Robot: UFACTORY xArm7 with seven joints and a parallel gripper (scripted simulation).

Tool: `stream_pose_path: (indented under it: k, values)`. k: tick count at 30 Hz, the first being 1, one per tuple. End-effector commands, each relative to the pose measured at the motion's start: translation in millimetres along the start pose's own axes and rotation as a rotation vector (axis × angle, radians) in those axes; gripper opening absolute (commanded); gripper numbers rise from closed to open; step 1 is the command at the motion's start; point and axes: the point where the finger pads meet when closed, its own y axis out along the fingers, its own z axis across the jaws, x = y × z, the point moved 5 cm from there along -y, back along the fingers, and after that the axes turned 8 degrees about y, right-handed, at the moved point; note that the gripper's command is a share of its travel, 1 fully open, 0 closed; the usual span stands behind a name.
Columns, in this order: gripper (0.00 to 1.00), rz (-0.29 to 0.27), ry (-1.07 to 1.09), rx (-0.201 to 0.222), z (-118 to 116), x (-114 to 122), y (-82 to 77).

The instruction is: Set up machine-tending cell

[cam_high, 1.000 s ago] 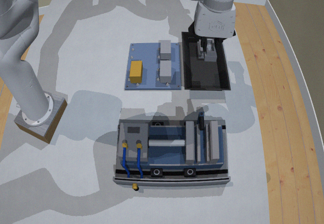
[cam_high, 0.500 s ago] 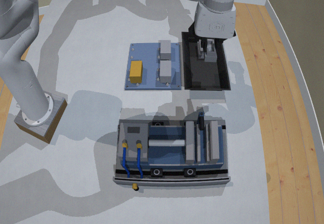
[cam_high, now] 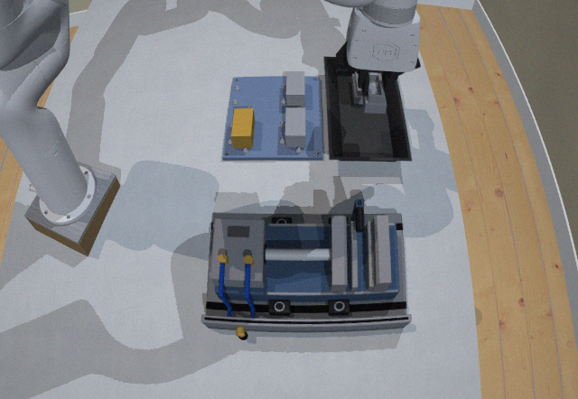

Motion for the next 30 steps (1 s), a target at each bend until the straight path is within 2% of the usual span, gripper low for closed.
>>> stream_pose_path:
  k: [1, 21, 30]
  values:
    - [0.0, 0.001, 0.0, 0.005, 1, 0, 1.8]
    - [0.0, 0.001, 0.0, 0.005, 2, 0, 27.9]
    - [0.0, 0.001, 0.0, 0.005, 2, 0, 46.3]
